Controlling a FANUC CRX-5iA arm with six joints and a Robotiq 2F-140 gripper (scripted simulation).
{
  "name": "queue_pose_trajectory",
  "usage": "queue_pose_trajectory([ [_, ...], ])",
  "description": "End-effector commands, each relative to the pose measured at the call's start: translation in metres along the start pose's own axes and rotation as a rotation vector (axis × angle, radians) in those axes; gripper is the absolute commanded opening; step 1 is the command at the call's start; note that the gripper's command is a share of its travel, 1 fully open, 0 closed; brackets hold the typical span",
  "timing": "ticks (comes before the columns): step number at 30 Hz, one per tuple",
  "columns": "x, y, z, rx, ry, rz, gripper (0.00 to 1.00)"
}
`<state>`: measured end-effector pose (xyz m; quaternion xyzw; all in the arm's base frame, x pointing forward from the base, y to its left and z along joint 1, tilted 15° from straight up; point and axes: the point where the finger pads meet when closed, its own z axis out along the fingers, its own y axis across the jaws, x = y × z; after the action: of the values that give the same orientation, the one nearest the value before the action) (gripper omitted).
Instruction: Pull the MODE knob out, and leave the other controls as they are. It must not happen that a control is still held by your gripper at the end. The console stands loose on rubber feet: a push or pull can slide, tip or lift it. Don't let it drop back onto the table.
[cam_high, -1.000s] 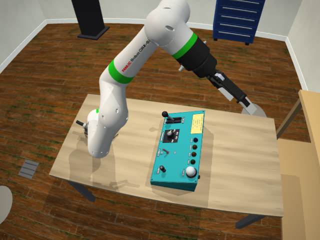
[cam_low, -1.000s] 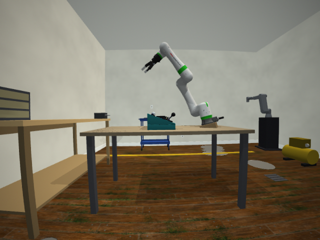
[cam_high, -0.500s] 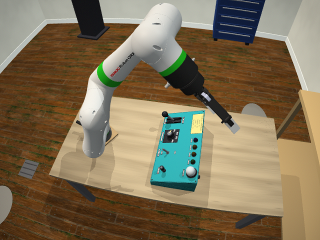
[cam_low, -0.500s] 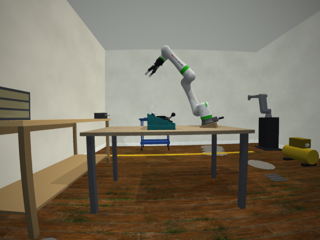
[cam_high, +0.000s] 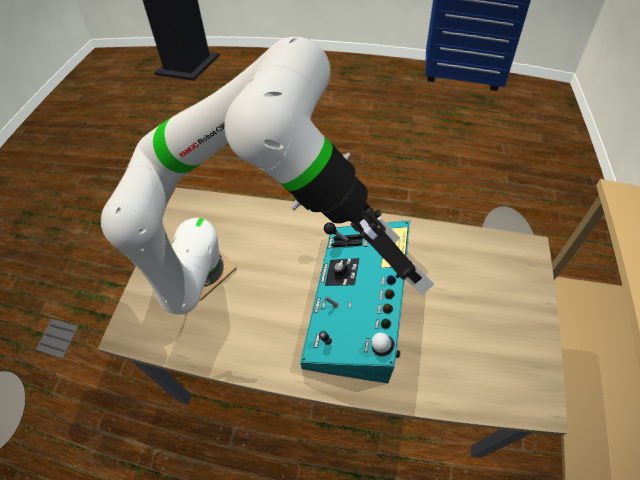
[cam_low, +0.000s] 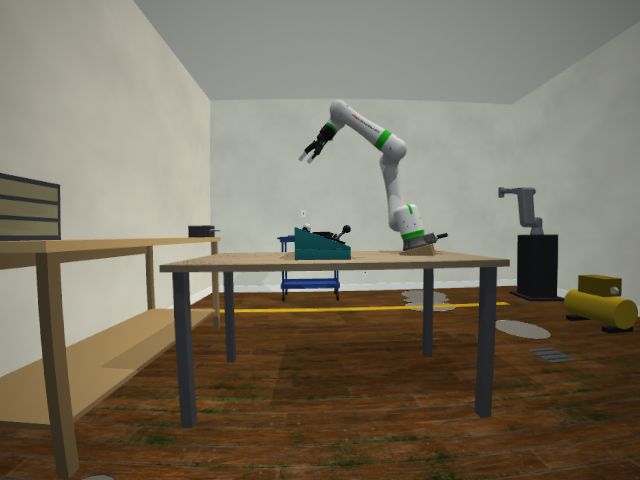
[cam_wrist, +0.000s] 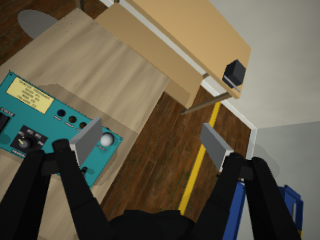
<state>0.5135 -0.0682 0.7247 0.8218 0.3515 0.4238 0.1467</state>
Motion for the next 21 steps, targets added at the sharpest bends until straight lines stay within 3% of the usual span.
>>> queue_pose_trajectory([
  [1, -0.028, -0.015, 0.002, 0.008, 0.014, 0.025, 1.00],
  [2, -0.047, -0.028, 0.004, 0.024, 0.013, 0.046, 1.00],
  [4, -0.047, -0.028, 0.004, 0.024, 0.013, 0.046, 1.00],
  [5, -0.066, -0.042, 0.006, 0.038, 0.012, 0.070, 1.00],
  [6, -0.066, -0.042, 0.006, 0.038, 0.012, 0.070, 1.00],
  [7, -0.084, -0.056, 0.008, 0.052, 0.012, 0.094, 1.00],
  [15, -0.153, -0.117, 0.021, 0.096, 0.017, 0.202, 1.00],
  [19, -0.183, -0.147, 0.029, 0.111, 0.022, 0.258, 1.00],
  [21, -0.183, -0.147, 0.029, 0.111, 0.022, 0.258, 1.00],
])
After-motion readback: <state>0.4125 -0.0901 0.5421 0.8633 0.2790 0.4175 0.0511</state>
